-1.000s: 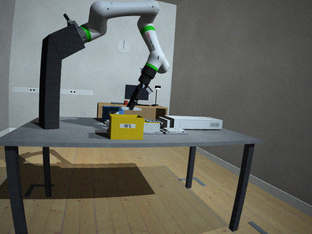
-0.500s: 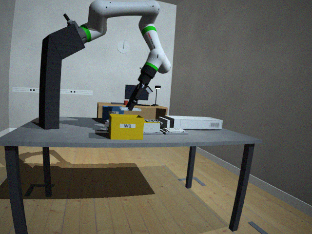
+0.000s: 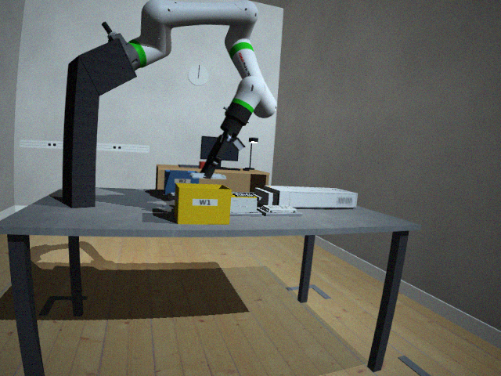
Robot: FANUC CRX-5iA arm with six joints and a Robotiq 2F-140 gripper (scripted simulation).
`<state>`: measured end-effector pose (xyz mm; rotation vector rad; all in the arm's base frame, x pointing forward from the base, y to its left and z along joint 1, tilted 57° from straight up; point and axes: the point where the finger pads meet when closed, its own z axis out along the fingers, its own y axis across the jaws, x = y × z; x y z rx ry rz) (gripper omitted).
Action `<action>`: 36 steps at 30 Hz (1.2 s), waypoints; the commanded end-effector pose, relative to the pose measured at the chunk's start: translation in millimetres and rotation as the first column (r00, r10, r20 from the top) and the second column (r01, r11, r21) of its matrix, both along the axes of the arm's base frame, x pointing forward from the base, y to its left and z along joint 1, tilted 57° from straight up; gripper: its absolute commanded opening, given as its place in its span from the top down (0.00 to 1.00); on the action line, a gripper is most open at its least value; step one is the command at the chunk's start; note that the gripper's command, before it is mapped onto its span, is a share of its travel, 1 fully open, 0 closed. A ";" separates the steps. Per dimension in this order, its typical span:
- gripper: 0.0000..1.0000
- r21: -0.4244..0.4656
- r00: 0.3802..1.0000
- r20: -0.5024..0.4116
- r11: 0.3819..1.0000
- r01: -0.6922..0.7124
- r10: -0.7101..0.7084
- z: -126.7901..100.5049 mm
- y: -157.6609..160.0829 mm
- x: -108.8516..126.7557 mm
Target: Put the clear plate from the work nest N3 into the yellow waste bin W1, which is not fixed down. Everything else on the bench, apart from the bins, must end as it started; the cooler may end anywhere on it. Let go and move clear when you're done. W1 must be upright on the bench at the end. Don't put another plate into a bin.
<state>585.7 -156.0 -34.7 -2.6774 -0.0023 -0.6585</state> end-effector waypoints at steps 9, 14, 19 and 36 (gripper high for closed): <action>0.90 -0.001 1.000 0.000 1.000 0.001 -0.001 -16.6 -23.9 -3.4; 0.90 -0.001 1.000 0.000 1.000 0.001 -0.001 -22.9 -32.4 -4.7; 0.90 -0.001 1.000 0.000 1.000 0.001 -0.001 -29.2 -41.0 -5.9; 0.90 -0.001 1.000 0.000 1.000 0.001 -0.001 -52.7 -73.1 -10.5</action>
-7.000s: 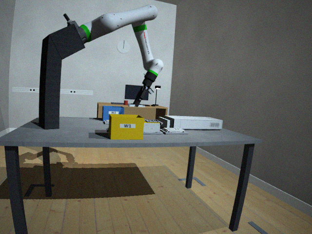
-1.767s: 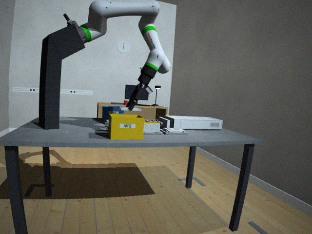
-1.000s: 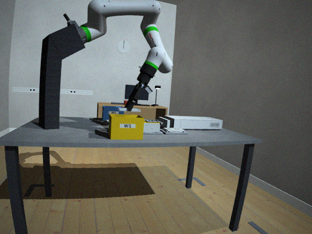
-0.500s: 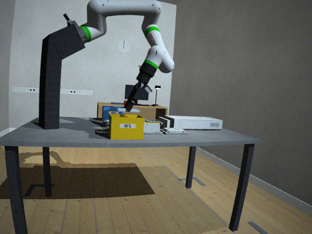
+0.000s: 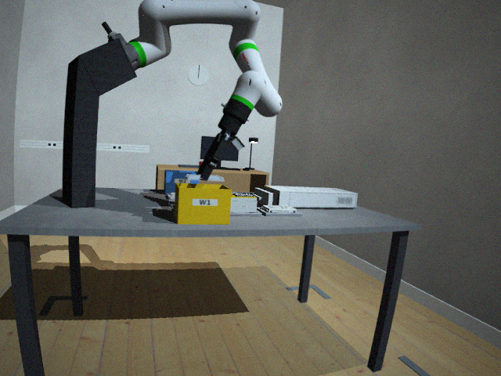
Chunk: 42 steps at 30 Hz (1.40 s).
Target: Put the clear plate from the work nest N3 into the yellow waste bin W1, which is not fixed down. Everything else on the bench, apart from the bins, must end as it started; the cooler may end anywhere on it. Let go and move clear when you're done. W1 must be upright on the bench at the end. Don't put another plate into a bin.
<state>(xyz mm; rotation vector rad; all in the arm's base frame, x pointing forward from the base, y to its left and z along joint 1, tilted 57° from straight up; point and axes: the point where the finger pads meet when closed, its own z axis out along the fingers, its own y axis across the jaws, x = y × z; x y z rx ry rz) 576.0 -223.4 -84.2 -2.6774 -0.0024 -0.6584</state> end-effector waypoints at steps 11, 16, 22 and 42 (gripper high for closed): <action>0.90 -0.001 1.000 0.000 1.000 0.001 -0.001 -18.9 -27.1 -3.9; 0.90 -0.001 1.000 0.000 1.000 0.001 -0.001 -18.9 -27.1 -3.9; 0.90 -0.001 1.000 0.000 1.000 0.001 -0.001 -18.8 -27.1 -3.9; 0.90 -0.001 1.000 0.000 1.000 0.001 -0.001 -27.7 -22.4 8.5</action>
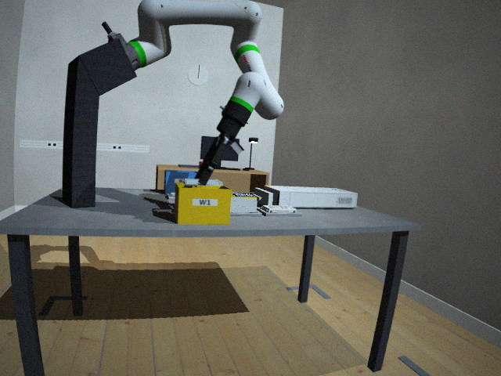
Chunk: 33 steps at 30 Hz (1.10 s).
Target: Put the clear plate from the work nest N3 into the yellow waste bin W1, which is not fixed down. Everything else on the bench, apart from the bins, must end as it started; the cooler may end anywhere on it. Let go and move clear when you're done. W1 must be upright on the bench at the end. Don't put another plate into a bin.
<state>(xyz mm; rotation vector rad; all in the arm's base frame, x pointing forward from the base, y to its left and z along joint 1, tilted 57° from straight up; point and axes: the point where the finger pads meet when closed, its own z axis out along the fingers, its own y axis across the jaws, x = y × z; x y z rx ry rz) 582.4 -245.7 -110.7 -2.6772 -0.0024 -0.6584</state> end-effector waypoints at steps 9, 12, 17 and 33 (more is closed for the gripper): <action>0.90 -0.001 1.000 0.000 1.000 0.001 -0.001 -6.3 2.7 9.4; 0.90 -0.001 1.000 0.000 1.000 0.001 -0.001 -8.5 3.9 12.5; 0.90 -0.001 1.000 0.000 1.000 0.001 -0.001 -12.2 5.8 17.7; 0.90 -0.001 1.000 0.000 1.000 0.001 -0.001 -14.4 6.9 20.9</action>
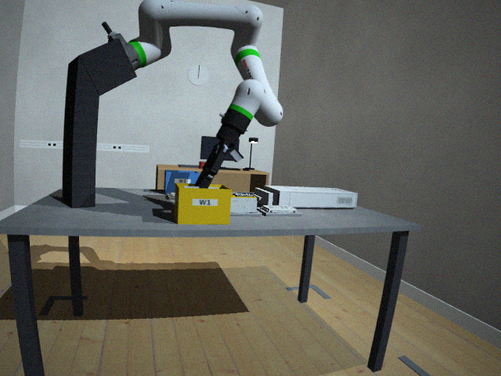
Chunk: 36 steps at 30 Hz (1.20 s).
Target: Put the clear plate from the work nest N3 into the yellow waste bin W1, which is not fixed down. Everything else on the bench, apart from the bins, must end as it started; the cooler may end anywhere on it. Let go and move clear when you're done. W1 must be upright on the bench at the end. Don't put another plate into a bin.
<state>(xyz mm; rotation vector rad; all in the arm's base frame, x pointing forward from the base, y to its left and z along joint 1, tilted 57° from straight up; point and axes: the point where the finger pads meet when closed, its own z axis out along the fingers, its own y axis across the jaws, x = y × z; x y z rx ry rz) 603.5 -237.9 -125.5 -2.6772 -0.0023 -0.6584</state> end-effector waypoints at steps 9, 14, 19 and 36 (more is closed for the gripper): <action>0.90 -0.001 1.000 0.000 1.000 0.001 -0.001 0.5 -0.9 -0.2; 0.30 -0.001 1.000 0.000 1.000 0.001 -0.001 0.5 -0.9 -0.2; 0.30 -0.001 1.000 0.000 1.000 0.001 -0.001 0.5 -0.9 -0.2; 0.30 -0.001 1.000 0.000 1.000 0.001 -0.001 0.5 -0.9 -0.2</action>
